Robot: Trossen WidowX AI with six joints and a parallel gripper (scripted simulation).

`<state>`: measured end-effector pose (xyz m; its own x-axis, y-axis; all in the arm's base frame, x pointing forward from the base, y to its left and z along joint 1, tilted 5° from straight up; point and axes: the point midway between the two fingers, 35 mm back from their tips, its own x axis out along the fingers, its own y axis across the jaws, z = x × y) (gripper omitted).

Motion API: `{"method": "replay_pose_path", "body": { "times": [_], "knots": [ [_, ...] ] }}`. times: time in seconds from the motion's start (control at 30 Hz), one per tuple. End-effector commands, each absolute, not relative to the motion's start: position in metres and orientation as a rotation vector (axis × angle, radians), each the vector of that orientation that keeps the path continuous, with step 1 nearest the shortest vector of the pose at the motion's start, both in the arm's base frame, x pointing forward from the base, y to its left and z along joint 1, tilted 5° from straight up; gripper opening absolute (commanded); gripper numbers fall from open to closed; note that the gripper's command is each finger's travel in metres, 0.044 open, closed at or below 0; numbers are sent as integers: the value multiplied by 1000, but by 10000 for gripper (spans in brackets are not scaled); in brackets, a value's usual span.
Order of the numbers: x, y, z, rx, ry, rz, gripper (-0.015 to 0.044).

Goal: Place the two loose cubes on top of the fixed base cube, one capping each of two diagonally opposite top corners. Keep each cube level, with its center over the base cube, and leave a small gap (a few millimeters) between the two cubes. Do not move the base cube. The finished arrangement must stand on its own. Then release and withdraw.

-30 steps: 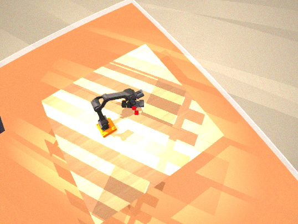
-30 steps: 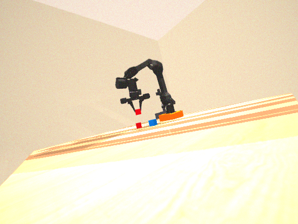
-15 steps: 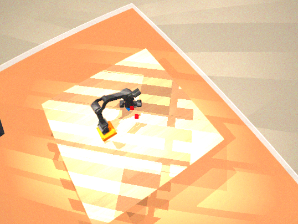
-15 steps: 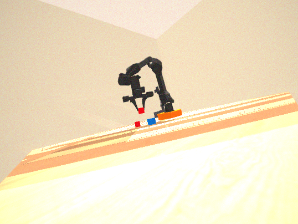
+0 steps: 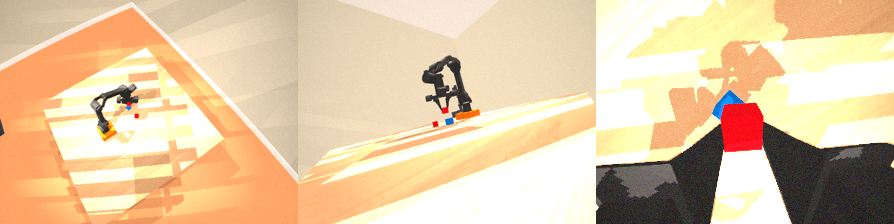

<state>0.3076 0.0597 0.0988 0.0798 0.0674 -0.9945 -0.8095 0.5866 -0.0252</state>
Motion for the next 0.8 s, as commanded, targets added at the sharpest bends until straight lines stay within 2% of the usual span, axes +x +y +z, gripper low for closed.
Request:
{"method": "replay_pose_path", "body": {
  "times": [0.0,0.77],
  "knots": [
    [306,74,96,-706,1341,744,105],
    [307,80,79,-705,1342,745,105]
  ]
}}
